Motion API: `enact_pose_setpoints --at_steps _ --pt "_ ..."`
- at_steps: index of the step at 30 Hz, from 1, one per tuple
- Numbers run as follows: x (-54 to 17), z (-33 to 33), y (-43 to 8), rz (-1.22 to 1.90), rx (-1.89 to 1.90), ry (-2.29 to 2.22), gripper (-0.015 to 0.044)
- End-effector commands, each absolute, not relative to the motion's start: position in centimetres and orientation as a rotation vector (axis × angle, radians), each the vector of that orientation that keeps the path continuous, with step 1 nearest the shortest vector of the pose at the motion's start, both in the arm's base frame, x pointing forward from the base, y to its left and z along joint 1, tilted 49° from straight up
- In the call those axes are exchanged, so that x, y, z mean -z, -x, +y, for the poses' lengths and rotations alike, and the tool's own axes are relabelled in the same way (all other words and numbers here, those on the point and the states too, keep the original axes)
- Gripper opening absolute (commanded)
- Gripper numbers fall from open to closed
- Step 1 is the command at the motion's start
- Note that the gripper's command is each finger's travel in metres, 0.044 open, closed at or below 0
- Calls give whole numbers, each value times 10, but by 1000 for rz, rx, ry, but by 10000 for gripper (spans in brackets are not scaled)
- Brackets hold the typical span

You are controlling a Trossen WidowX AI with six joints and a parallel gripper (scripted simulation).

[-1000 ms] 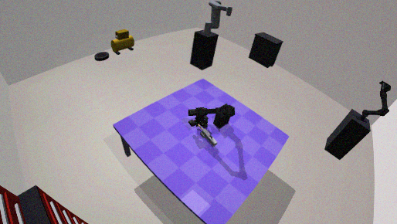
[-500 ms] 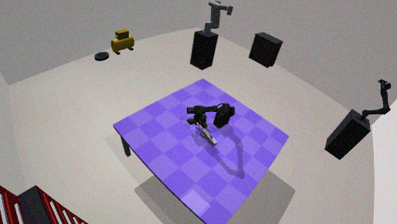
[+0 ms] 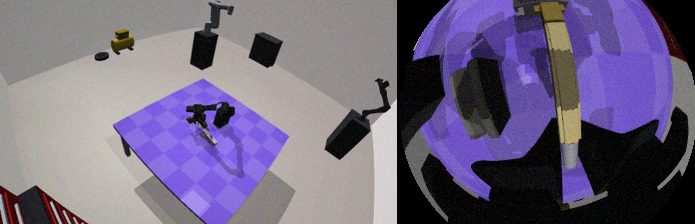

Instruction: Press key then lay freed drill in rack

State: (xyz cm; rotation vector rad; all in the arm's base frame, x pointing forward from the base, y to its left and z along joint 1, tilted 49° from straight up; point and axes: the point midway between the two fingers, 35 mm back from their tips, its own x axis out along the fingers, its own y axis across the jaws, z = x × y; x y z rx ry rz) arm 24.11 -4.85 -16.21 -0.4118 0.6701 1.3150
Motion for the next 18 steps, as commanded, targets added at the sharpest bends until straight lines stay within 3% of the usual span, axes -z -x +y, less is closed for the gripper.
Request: enact_pose_setpoints --at_steps 1,18 --pt "160 -51 -241 670 -1316 418 0" --pt "152 -57 -239 670 -1316 418 0"
